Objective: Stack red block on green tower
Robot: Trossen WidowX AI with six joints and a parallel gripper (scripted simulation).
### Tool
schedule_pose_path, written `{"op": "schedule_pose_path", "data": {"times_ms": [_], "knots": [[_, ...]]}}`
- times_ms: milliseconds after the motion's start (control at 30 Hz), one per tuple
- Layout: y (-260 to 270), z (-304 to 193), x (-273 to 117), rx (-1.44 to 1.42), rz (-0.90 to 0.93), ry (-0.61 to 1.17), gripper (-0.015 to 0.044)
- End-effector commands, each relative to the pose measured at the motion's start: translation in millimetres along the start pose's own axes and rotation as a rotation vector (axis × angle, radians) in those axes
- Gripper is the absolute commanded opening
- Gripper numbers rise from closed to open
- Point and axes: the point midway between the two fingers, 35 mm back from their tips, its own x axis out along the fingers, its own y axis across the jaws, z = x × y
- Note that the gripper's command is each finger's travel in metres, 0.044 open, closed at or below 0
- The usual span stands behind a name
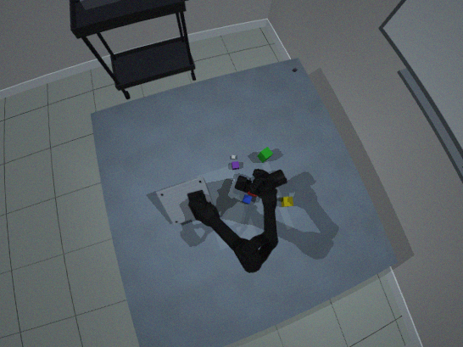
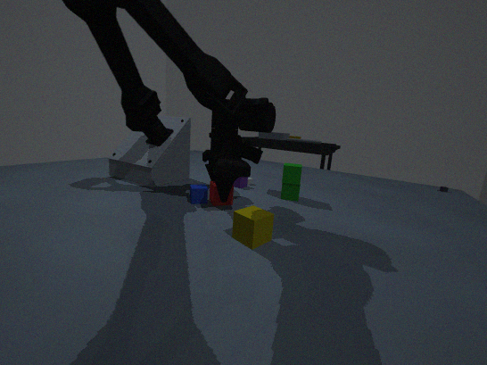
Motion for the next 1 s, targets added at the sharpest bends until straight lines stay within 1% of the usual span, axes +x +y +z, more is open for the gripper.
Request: {"op": "schedule_pose_path", "data": {"times_ms": [0,33,767,967], "knots": [[-1,0,-7,0.001,-0.003,0.001,0.0026],[-1,1,-11,0.001,-0.003,0.001,0.0000],[0,2,-113,0.001,-0.001,-0.002,0.0000],[0,2,-117,0.001,-0.001,-0.002,0.0000]]}}
